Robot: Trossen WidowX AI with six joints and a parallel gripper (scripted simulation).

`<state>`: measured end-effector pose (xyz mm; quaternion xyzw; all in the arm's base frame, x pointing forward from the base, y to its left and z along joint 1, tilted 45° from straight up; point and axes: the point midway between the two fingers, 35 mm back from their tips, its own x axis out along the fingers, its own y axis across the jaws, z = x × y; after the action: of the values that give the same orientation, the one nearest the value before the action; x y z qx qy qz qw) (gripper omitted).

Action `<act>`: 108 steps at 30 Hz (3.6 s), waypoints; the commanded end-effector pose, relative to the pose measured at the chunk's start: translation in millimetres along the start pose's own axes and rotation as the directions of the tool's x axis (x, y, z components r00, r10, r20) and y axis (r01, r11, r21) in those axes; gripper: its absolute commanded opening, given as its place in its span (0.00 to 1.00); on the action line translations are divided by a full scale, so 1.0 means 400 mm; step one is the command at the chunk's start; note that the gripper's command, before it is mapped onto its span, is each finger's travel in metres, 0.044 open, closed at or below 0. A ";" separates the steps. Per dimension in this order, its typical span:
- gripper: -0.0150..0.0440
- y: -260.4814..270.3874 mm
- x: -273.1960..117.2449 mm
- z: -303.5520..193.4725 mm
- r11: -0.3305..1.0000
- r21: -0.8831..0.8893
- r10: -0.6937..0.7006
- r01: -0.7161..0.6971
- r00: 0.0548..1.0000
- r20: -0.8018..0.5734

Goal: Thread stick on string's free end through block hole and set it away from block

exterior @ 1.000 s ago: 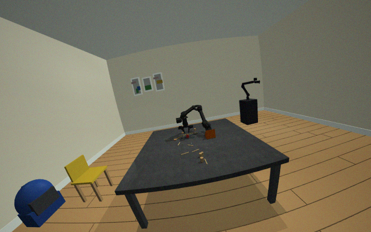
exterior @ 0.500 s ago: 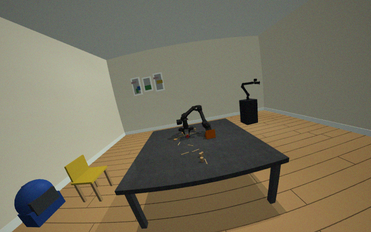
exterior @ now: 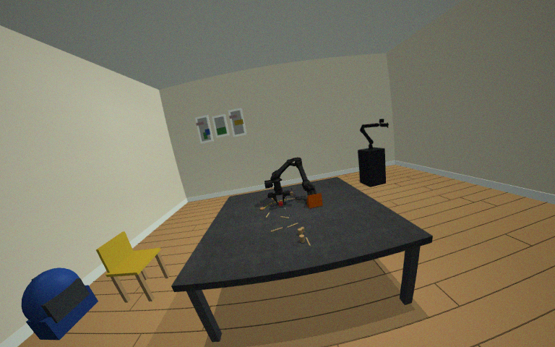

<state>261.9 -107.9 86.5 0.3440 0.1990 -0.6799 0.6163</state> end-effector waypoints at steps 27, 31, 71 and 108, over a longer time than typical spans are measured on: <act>0.25 -0.001 -0.010 -0.001 1.000 -0.001 -0.001 0.001 1.000 0.000; 0.25 -0.001 -0.016 -0.001 1.000 -0.001 -0.001 0.001 1.000 0.000; 0.25 -0.001 -0.021 0.044 1.000 -0.002 -0.007 0.007 0.950 -0.312; 0.25 -0.001 -0.003 0.077 1.000 -0.003 -0.006 0.006 0.857 -0.516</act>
<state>253.5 -126.6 106.3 0.5071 0.3529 -0.5713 0.5403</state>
